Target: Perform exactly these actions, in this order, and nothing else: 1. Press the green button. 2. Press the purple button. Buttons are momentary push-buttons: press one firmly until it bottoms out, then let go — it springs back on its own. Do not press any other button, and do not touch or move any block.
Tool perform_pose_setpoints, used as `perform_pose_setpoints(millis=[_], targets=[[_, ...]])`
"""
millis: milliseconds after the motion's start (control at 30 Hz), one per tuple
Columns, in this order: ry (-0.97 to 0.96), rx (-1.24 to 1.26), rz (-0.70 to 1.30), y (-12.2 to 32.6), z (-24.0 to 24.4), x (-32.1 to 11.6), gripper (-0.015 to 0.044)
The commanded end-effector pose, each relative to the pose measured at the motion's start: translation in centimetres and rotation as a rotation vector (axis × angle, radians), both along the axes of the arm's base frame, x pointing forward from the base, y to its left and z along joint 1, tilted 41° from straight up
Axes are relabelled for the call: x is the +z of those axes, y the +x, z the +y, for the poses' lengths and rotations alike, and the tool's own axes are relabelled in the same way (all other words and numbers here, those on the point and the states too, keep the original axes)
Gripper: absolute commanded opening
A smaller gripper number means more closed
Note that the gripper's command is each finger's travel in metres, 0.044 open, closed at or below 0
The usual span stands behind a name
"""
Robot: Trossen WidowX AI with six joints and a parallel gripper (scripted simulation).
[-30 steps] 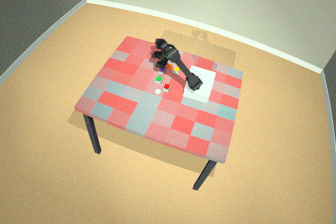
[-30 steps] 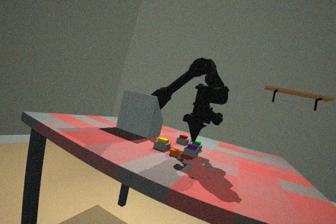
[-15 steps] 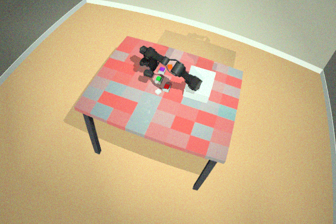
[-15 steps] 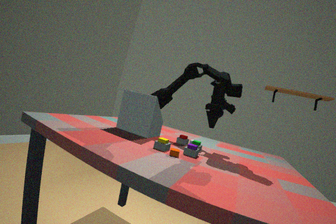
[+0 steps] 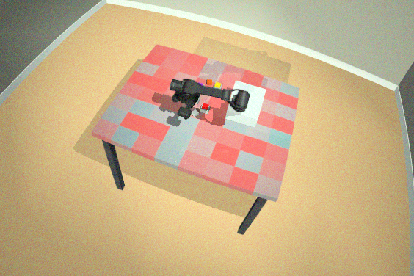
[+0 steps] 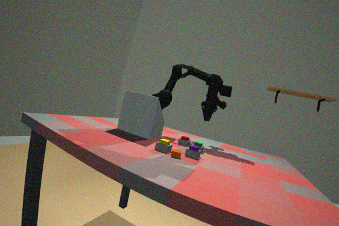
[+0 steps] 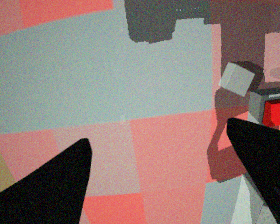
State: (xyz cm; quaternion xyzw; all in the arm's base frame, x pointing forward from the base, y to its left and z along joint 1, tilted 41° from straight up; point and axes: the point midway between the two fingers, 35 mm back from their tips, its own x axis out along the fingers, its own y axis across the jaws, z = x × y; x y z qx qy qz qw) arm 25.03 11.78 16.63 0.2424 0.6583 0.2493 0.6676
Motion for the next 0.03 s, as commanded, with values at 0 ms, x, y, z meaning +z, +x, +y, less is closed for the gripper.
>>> perform_pose_setpoints(millis=[0], targets=[[0.004, -0.004, 0.021, -0.55, 0.26, -0.08, 0.04]])
